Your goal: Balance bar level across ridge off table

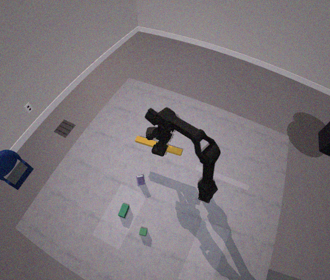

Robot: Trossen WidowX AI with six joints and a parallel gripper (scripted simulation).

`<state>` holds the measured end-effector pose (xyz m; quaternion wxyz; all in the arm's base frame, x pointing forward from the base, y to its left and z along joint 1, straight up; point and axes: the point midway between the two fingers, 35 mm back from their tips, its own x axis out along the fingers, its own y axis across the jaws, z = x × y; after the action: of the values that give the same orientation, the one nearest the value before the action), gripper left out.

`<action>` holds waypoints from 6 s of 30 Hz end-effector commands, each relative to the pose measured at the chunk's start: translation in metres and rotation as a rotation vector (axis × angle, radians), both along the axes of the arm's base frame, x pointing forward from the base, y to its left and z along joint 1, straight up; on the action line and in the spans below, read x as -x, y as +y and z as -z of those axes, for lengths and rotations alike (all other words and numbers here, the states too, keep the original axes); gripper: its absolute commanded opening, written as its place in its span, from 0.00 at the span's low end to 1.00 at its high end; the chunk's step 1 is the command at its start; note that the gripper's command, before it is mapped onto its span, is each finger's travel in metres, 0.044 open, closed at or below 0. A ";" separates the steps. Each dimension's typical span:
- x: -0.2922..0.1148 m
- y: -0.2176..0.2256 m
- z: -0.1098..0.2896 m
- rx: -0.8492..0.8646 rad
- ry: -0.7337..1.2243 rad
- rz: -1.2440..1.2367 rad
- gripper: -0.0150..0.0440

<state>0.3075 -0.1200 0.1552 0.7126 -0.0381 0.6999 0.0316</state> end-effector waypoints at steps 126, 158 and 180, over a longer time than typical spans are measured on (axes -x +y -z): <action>-0.033 0.206 0.038 -0.041 -0.013 1.015 0.25; -0.033 0.206 0.041 -0.041 -0.013 1.015 0.25; -0.033 0.206 0.043 -0.041 -0.013 1.015 0.25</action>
<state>0.3402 0.0861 0.1131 0.6435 0.3182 0.6260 -0.3046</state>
